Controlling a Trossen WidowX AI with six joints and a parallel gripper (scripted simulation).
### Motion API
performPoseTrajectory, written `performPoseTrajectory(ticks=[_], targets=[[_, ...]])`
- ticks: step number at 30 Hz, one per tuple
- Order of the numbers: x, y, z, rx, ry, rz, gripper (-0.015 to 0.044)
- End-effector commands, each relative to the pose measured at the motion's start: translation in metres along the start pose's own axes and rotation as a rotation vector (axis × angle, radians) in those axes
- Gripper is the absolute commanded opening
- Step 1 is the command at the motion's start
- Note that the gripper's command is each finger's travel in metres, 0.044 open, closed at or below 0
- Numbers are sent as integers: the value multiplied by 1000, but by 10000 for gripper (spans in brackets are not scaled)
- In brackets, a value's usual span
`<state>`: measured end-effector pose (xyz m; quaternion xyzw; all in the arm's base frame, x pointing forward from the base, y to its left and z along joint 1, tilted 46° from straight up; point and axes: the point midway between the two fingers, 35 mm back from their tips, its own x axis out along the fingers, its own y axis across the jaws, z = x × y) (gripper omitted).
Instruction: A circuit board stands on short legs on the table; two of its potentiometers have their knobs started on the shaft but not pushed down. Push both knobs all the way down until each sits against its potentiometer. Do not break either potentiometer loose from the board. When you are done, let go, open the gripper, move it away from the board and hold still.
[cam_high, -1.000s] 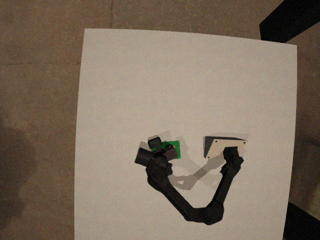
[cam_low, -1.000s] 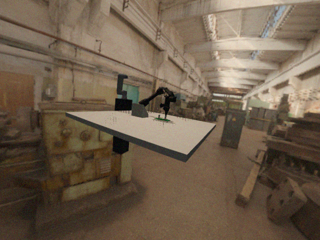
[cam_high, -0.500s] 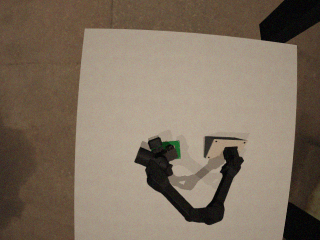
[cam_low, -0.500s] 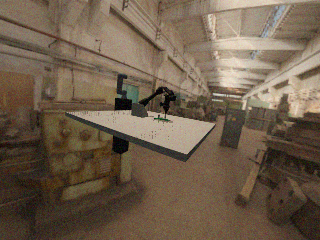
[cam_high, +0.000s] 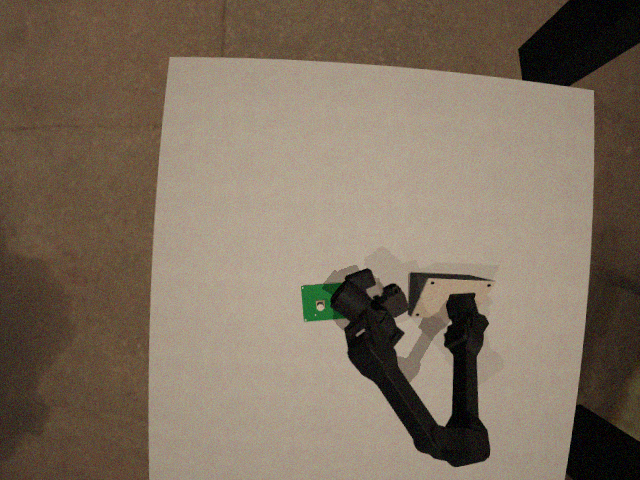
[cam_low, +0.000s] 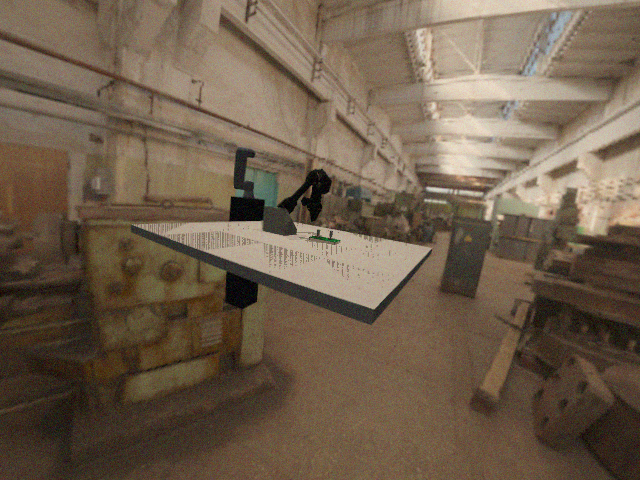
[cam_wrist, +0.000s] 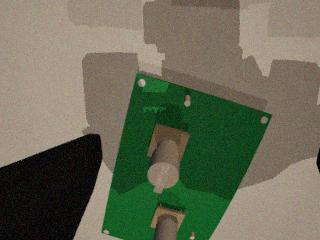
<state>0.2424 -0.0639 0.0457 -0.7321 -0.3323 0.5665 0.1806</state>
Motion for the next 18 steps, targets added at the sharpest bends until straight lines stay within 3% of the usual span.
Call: performPoseTrajectory(ticks=[1, 18], targets=[[2, -20, 45, -4, -4, -12, 440], [3, -23, 52, -6, -2, -15, 440]])
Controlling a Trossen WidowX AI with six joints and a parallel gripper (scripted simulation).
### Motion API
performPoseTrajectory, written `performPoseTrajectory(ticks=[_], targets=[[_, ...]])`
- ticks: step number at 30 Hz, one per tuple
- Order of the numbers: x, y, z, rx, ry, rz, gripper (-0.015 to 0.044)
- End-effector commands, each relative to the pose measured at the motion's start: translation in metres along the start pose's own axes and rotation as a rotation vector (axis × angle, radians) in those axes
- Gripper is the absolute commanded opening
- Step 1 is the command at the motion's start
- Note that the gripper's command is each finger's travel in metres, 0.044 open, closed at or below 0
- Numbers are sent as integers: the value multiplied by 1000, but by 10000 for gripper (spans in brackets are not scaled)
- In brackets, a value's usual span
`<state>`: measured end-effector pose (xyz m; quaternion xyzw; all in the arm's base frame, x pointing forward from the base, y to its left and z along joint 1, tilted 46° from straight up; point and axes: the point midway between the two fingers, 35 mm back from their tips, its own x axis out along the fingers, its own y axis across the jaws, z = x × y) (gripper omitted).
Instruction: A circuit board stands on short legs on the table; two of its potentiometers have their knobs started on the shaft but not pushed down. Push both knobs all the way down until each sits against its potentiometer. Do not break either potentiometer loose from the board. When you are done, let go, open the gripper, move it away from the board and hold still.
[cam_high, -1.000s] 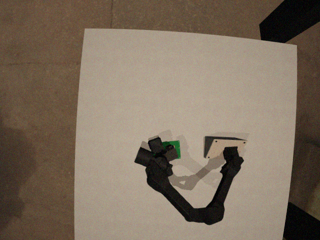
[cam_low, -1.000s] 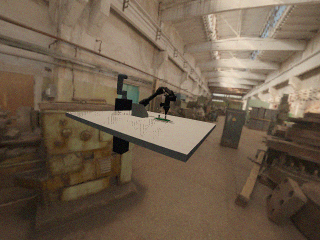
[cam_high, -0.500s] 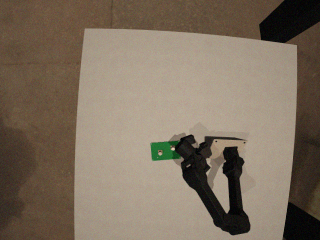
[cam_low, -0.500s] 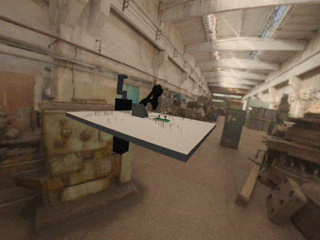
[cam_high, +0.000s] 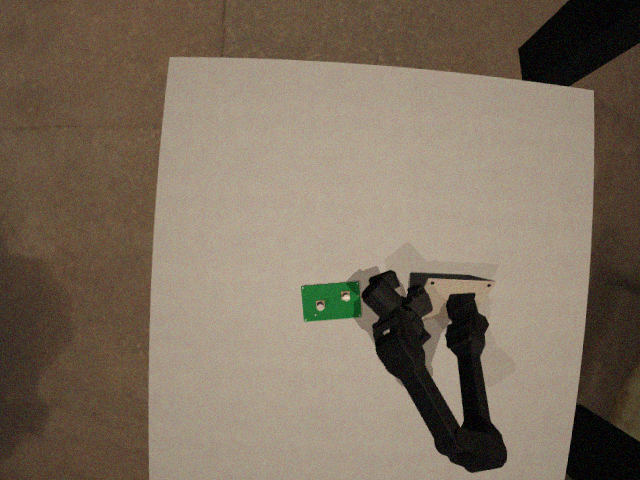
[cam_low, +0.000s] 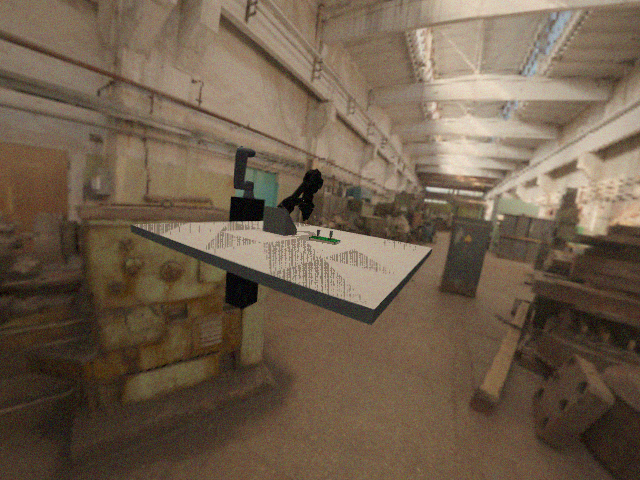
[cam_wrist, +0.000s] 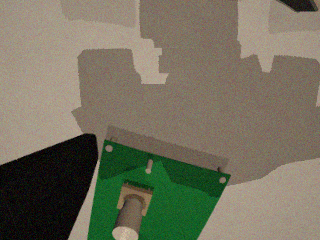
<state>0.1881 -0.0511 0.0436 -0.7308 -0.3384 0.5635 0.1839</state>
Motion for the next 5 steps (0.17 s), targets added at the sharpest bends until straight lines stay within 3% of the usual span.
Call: performPoseTrajectory(ticks=[1, 5], targets=[[0, 0, 2, -2, -5, 0, 440], [0, 0, 2, -2, -5, 0, 440]])
